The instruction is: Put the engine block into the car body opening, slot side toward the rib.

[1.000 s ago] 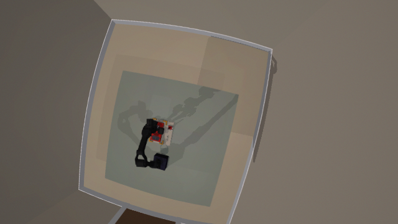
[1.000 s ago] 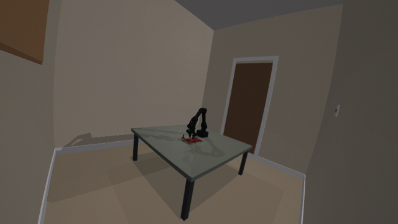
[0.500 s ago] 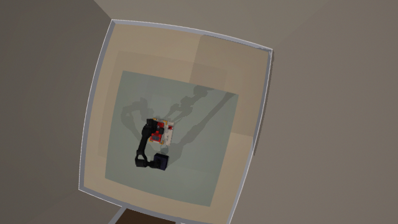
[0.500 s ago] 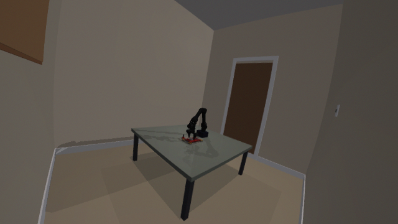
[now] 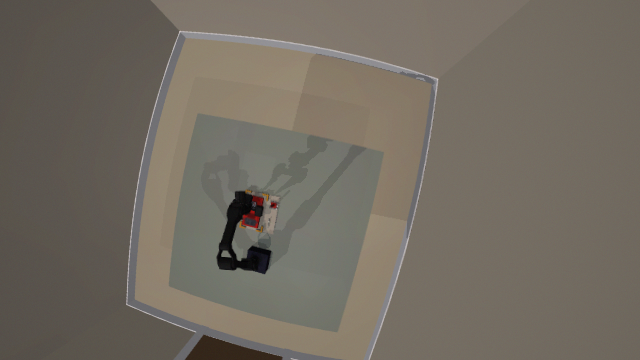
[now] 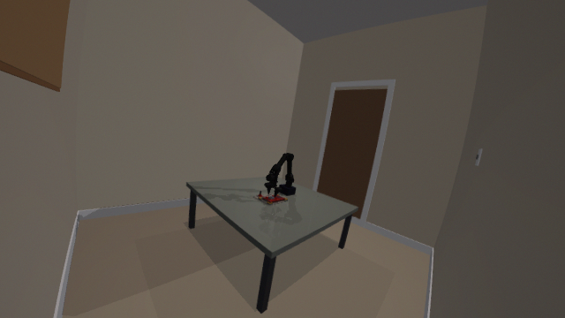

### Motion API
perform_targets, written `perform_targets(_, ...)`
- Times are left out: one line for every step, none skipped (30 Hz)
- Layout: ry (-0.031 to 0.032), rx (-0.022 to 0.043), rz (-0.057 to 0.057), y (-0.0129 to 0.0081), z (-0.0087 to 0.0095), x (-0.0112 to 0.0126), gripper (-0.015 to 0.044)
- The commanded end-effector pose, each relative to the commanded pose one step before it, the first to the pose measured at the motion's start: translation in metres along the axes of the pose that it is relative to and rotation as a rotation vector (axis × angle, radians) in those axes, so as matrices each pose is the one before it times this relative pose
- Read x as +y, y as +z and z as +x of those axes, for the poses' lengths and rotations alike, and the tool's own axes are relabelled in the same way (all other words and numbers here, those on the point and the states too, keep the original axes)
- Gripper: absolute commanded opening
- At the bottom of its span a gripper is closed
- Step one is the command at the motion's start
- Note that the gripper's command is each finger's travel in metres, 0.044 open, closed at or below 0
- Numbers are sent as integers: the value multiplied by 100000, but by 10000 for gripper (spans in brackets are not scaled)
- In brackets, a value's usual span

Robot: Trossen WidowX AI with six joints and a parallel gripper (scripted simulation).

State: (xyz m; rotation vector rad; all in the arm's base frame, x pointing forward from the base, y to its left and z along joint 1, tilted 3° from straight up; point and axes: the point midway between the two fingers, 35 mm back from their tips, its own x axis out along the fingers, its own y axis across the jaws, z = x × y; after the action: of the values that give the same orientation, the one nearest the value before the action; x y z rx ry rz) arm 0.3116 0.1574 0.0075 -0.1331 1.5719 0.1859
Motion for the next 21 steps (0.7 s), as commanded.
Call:
perform_targets(517, -115, -14, 66, -155, 76, 309)
perform_targets(0, 0, 0, 0, 0, 0, 282)
perform_targets(0, 0, 0, 0, 0, 0, 256)
perform_targets(0, 0, 0, 0, 0, 0, 230)
perform_targets(0, 0, 0, 0, 0, 0, 204)
perform_targets(0, 0, 0, 0, 0, 0, 177)
perform_targets(0, 0, 0, 0, 0, 0, 151)
perform_targets(0, 0, 0, 0, 0, 0, 125)
perform_targets(0, 0, 0, 0, 0, 0, 99)
perform_targets(0, 0, 0, 0, 0, 0, 72)
perform_targets(0, 0, 0, 0, 0, 0, 46)
perform_targets(0, 0, 0, 0, 0, 0, 20)
perform_targets(0, 0, 0, 0, 0, 0, 0)
perform_targets(0, 0, 0, 0, 0, 0, 0)
perform_targets(0, 0, 0, 0, 0, 0, 0)
perform_targets(0, 0, 0, 0, 0, 0, 0)
perform_targets(0, 0, 0, 0, 0, 0, 0)
perform_targets(0, 0, 0, 0, 0, 0, 0)
perform_targets(0, 0, 0, 0, 0, 0, 0)
perform_targets(0, 0, 0, 0, 0, 0, 0)
perform_targets(0, 0, 0, 0, 0, 0, 0)
